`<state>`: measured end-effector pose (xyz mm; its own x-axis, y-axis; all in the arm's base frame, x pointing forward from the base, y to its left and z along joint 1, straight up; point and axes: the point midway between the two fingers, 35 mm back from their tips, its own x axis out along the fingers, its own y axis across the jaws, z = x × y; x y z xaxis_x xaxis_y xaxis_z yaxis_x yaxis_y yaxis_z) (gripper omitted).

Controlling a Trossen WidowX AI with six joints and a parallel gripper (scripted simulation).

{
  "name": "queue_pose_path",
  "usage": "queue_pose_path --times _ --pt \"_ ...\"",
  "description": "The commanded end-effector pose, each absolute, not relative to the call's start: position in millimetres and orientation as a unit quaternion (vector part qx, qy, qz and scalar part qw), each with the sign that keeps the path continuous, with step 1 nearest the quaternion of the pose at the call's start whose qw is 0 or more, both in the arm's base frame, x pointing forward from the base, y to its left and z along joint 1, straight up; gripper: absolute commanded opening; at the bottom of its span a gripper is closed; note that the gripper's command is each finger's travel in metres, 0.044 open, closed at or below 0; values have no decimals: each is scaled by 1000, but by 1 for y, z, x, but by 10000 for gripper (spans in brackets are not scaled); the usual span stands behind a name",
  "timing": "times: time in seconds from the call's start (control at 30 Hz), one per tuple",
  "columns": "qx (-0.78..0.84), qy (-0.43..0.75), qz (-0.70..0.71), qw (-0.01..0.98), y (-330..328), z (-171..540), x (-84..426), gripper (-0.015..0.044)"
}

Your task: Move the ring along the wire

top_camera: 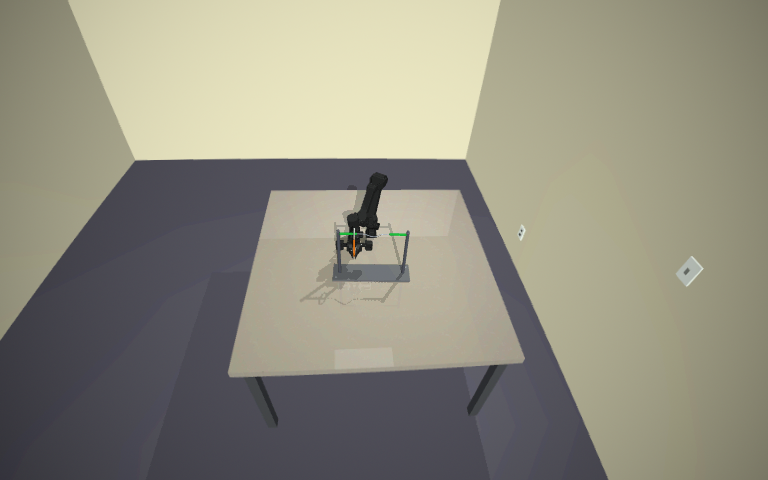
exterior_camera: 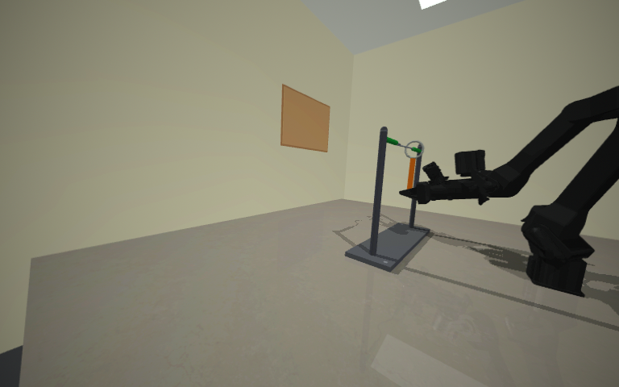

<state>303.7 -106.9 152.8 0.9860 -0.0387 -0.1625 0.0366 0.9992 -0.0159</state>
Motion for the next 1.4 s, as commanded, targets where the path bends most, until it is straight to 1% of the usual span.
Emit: queue_pose_path --times 0.0,0.77,1.17,1.37 --pt "-5 81 -21 996 -103 154 303 -150" --pt "1 83 -33 996 -80 154 305 -150" --pt "17 83 -79 993 -65 154 306 -150" --pt "22 55 -110 992 -61 154 315 -150"
